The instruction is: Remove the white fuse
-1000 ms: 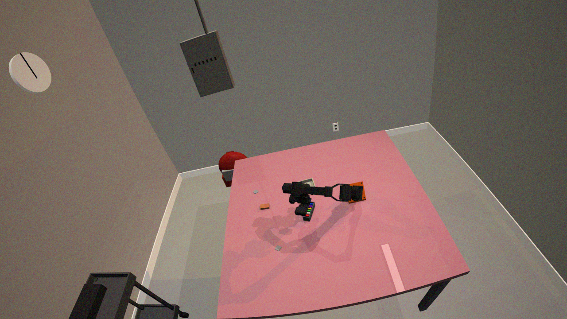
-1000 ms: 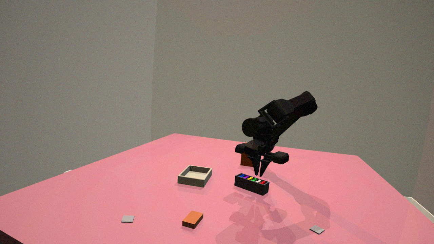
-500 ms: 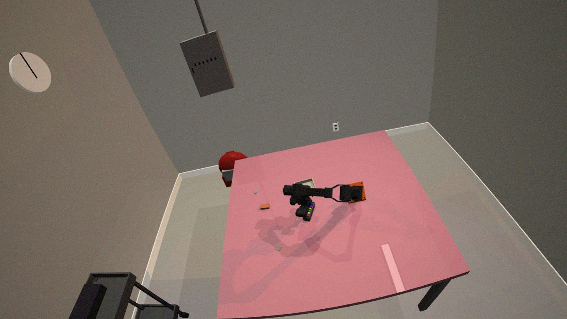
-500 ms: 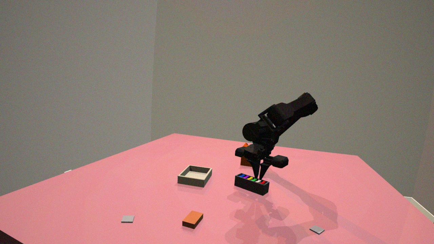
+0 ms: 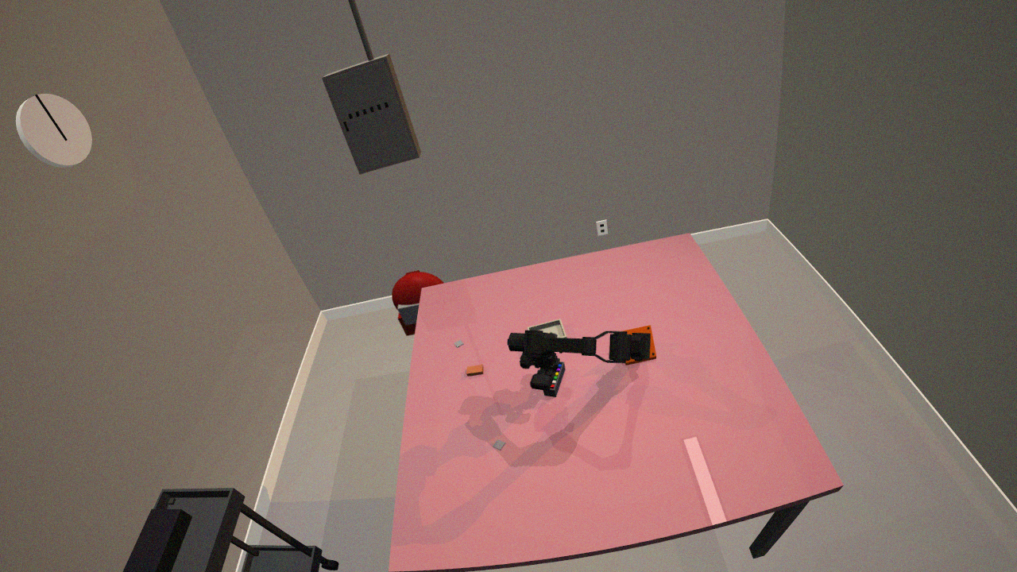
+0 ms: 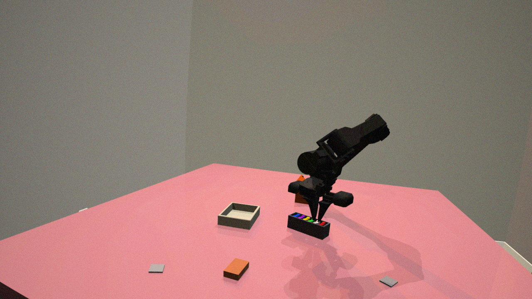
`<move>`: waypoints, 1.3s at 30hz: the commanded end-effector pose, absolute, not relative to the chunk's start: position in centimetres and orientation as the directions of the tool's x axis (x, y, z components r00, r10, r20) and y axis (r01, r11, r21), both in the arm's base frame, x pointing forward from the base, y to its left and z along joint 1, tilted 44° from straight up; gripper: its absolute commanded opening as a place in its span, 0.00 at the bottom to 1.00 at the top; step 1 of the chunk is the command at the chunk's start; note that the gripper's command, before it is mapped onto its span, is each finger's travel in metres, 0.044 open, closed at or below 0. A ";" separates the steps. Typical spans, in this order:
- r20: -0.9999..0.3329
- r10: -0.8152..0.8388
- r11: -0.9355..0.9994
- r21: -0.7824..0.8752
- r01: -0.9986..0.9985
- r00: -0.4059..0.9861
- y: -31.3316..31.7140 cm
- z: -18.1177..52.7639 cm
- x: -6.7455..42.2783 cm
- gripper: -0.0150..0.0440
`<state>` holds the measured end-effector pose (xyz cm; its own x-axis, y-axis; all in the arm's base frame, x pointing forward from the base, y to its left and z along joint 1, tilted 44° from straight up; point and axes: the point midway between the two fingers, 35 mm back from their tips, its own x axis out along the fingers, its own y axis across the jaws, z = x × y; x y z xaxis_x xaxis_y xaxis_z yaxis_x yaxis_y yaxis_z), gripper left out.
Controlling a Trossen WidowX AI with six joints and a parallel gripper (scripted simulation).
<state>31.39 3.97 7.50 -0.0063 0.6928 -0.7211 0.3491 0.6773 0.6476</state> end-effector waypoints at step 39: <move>-0.721 0.693 0.677 0.648 0.349 -0.006 4.1 7.4 31.4 0.25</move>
<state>31.43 4.21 7.29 -0.0046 0.6940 -0.7200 0.3510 0.6753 0.6487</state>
